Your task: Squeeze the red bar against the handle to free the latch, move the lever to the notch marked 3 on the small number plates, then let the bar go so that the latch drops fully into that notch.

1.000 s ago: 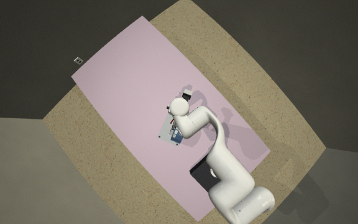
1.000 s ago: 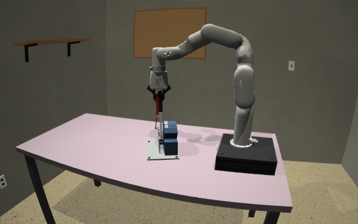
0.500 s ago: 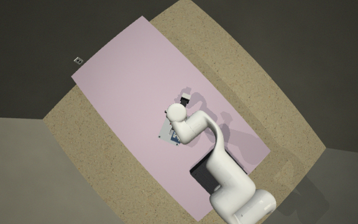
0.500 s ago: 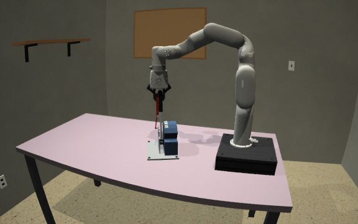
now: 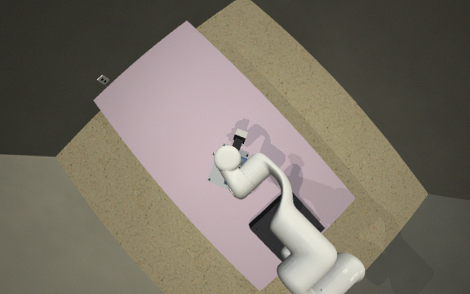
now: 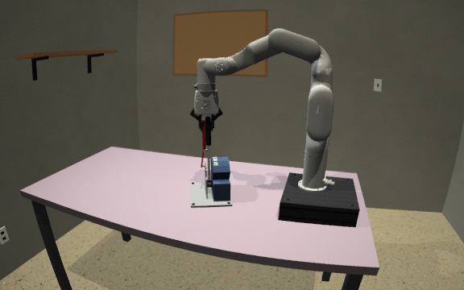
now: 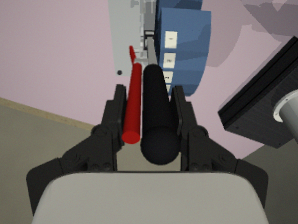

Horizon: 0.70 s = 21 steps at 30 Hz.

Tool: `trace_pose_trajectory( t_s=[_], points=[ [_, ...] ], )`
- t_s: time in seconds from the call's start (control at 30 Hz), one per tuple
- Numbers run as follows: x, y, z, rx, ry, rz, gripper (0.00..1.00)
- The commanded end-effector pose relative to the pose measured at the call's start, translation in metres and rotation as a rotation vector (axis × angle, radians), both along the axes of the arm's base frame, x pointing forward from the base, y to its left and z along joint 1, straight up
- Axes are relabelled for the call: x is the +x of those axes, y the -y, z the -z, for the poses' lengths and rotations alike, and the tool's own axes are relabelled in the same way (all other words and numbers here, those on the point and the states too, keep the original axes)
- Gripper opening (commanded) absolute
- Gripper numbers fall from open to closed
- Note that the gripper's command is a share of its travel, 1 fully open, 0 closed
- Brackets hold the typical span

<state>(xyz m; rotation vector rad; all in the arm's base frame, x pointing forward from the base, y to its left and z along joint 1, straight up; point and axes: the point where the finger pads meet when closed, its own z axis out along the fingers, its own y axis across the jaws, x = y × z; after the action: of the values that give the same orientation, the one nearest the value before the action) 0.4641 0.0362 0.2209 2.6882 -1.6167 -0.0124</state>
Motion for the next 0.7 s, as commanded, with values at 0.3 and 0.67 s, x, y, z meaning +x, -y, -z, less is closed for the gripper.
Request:
trace_pose_trajectory(
  t_s=[0.3,0.67],
  points=[
    [-0.0068,-0.0149,-0.0049,0.0,0.006,0.0,0.0],
    [-0.0075,-0.0161,-0.005,0.0,0.006,0.0,0.0]
  ],
)
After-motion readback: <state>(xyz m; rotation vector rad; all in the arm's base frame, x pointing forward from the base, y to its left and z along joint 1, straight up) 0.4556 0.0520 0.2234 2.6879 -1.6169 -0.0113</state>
